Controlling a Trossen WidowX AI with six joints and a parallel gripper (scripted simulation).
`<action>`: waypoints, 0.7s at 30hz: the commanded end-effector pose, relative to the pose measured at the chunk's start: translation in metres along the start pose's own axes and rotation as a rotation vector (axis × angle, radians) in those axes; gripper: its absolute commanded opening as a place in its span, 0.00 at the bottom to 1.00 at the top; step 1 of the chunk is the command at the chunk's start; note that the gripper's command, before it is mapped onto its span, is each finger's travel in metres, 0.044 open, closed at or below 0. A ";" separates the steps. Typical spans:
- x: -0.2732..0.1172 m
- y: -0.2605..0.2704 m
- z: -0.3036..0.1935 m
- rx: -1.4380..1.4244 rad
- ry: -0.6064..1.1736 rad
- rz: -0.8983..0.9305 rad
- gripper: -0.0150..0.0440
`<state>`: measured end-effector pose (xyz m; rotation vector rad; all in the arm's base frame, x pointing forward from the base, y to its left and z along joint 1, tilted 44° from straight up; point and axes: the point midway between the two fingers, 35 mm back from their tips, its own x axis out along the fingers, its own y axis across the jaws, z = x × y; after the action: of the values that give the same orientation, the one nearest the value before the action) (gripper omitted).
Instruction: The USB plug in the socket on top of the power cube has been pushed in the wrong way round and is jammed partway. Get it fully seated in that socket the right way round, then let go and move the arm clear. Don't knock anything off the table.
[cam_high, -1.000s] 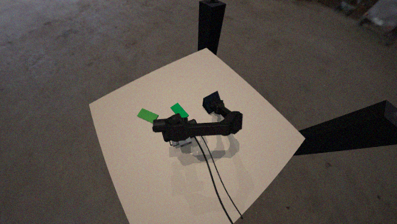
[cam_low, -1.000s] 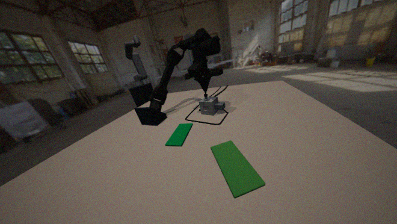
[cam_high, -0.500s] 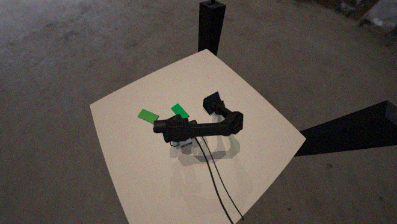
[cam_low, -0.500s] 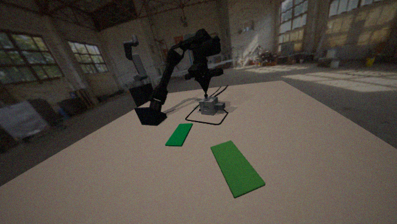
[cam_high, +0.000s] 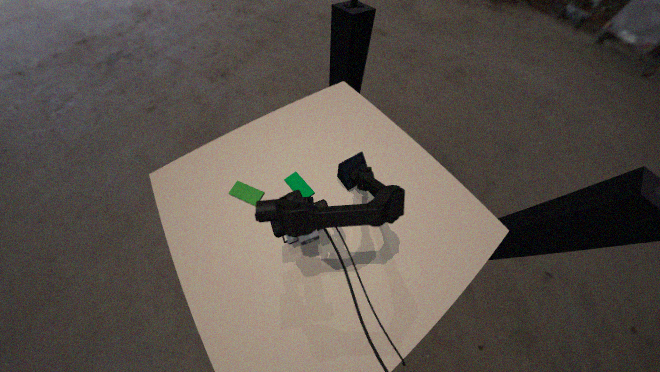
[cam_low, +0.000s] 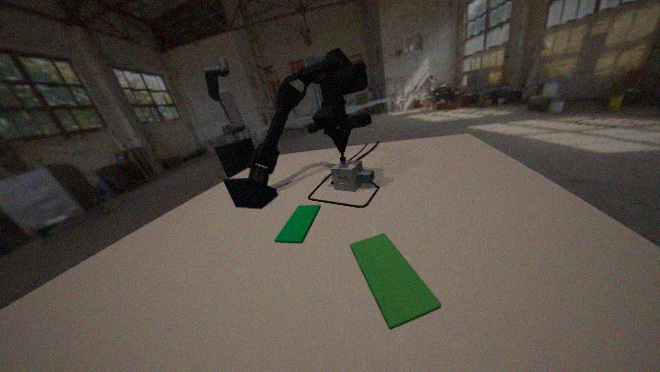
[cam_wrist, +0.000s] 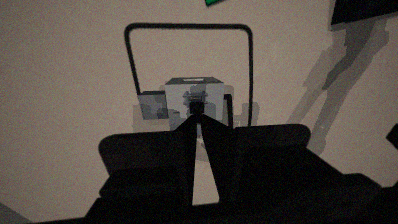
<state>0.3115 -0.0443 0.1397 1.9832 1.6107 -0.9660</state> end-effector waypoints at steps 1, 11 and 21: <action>0.001 0.000 0.000 0.004 0.003 0.001 0.25; 0.002 0.000 0.000 0.004 0.003 0.001 0.25; 0.003 0.000 0.000 0.004 0.003 0.001 0.25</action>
<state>0.3118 -0.0426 0.1380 1.9832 1.6105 -0.9657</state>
